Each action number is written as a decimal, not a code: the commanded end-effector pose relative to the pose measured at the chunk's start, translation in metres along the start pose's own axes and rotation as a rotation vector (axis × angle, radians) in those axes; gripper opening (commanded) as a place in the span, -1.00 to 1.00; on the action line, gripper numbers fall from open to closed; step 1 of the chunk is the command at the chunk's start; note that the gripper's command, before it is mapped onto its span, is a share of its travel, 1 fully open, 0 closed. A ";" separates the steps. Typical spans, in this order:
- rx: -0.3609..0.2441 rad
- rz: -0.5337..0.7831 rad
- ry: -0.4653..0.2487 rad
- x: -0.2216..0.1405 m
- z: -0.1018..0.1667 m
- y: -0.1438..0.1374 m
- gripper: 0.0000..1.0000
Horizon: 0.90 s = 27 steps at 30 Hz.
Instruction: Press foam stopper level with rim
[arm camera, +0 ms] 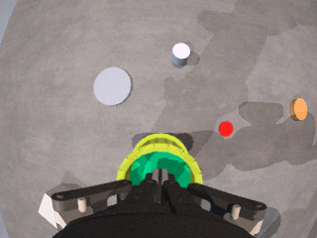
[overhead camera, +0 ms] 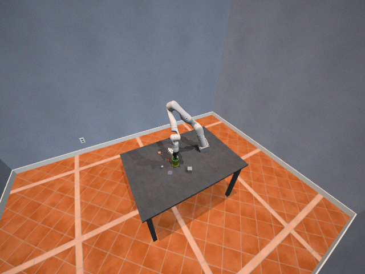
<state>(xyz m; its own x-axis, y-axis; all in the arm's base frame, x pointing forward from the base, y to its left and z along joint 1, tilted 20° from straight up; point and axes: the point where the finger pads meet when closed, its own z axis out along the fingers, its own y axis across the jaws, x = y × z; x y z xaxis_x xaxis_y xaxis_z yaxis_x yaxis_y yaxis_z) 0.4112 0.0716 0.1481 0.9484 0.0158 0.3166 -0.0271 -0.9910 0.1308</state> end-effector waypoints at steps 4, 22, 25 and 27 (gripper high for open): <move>0.002 0.000 -0.001 0.000 0.000 -0.001 -1.00; 0.002 0.000 -0.001 0.000 -0.033 -0.001 -1.00; 0.002 0.000 -0.001 0.000 -0.036 -0.001 -1.00; 0.002 0.000 -0.001 0.000 -0.042 -0.001 -1.00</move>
<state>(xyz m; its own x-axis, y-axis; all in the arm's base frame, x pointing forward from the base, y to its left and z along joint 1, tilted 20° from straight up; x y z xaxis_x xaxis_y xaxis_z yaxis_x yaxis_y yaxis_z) 0.3960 0.0791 0.1787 0.9535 0.0203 0.3006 -0.0192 -0.9916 0.1278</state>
